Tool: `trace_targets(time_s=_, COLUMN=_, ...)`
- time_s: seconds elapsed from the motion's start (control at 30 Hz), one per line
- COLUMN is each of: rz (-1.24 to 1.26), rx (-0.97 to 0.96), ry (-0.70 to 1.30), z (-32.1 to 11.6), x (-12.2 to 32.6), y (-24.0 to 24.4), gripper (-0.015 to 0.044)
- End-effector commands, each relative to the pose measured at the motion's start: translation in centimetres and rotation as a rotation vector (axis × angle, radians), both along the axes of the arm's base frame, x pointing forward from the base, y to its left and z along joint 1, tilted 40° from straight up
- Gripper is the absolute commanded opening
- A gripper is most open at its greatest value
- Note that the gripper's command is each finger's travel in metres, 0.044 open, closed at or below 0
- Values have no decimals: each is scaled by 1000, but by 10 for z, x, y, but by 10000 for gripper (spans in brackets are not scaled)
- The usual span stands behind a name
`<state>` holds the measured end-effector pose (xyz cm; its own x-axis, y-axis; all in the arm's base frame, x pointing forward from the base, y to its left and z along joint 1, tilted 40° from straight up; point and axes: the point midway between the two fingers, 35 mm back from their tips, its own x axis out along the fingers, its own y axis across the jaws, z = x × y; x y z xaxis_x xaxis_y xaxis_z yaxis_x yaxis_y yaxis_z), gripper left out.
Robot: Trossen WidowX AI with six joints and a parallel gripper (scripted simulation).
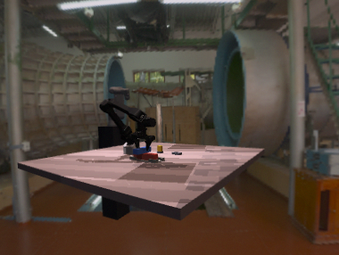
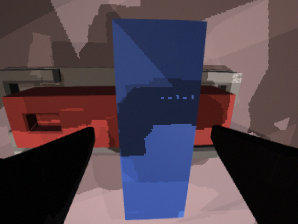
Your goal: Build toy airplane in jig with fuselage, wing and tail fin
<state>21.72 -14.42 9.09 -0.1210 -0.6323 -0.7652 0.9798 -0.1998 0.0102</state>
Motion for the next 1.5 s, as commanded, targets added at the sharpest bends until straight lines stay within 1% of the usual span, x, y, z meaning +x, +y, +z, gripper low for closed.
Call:
trace_targets(time_s=0.0, rz=-1, rx=0, ry=-1, z=0, x=0, y=0, gripper=440)
trace_targets(time_s=0.17, rz=-1, rx=2, ry=-1, z=7, x=3, y=6, gripper=440)
trace_targets(time_s=0.37, rz=4, rx=1, ry=2, z=63, x=11, y=54, gripper=440)
trace_targets(time_s=0.57, rz=16, rx=2, ry=12, z=65, x=14, y=55, gripper=440)
trace_targets(time_s=0.63, rz=116, rx=18, ry=95, z=65, x=14, y=55, gripper=440)
trace_targets(time_s=1.07, rz=1085, rx=171, ry=896, z=64, x=14, y=54, gripper=440)
trace_targets(time_s=1.13, rz=1135, rx=178, ry=937, z=64, x=14, y=54, gripper=440)
trace_targets(time_s=1.47, rz=1137, rx=179, ry=935, z=62, x=16, y=56, gripper=440)
